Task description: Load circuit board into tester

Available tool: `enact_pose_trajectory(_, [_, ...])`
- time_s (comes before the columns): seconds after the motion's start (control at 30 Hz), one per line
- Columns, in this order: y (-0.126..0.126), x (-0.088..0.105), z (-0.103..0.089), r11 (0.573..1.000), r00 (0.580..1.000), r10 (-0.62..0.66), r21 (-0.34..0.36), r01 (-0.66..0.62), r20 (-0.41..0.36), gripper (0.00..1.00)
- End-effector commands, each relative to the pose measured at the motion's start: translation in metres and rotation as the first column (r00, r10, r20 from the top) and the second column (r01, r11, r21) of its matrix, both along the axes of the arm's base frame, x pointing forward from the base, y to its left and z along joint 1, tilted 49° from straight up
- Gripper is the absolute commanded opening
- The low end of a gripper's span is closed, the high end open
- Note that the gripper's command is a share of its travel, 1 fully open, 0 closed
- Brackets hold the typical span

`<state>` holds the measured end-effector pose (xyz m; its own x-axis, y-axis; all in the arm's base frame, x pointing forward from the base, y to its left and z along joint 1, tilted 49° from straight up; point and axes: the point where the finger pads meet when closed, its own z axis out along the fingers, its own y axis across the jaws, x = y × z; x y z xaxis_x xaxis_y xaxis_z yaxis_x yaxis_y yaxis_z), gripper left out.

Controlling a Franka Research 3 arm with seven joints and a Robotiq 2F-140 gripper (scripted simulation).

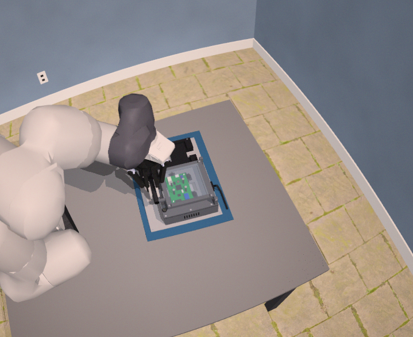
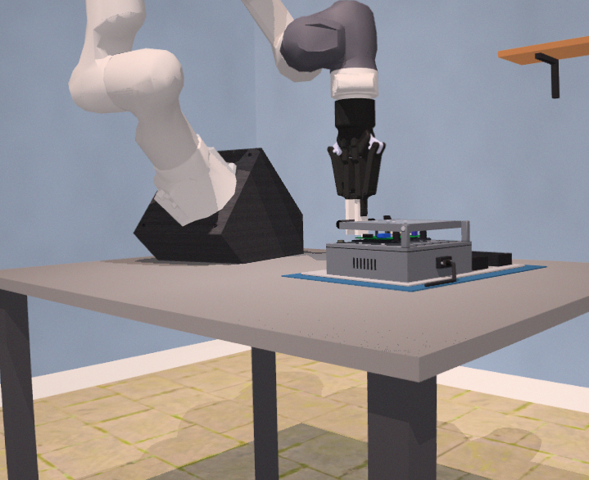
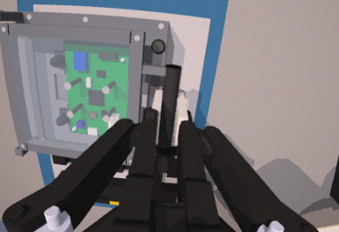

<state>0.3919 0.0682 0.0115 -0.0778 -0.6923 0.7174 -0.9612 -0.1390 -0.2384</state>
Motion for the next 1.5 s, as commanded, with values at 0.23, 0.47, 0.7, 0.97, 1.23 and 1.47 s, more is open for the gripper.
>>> enact_pose_trajectory(0.23, [-0.0028,0.0015,-0.002,1.0,1.0,0.002,0.002,-0.002,0.001,0.0])
enact_pose_trajectory(0.47, [-0.0041,0.002,-0.0032,1.0,1.0,0.002,0.002,-0.002,0.001,0.0])
enact_pose_trajectory(0.7, [-0.0049,0.0023,-0.0039,1.0,1.0,0.002,0.002,-0.002,0.001,0.0])
enact_pose_trajectory(0.97, [-0.0049,0.0023,-0.0039,1.0,1.0,0.002,0.002,-0.002,0.001,0.0])
enact_pose_trajectory(1.23, [-0.0049,0.0023,-0.0039,1.0,1.0,0.002,0.002,-0.002,0.001,0.3])
enact_pose_trajectory(1.47, [-0.0049,0.0023,-0.0039,1.0,1.0,0.002,0.002,-0.002,0.001,0.3])
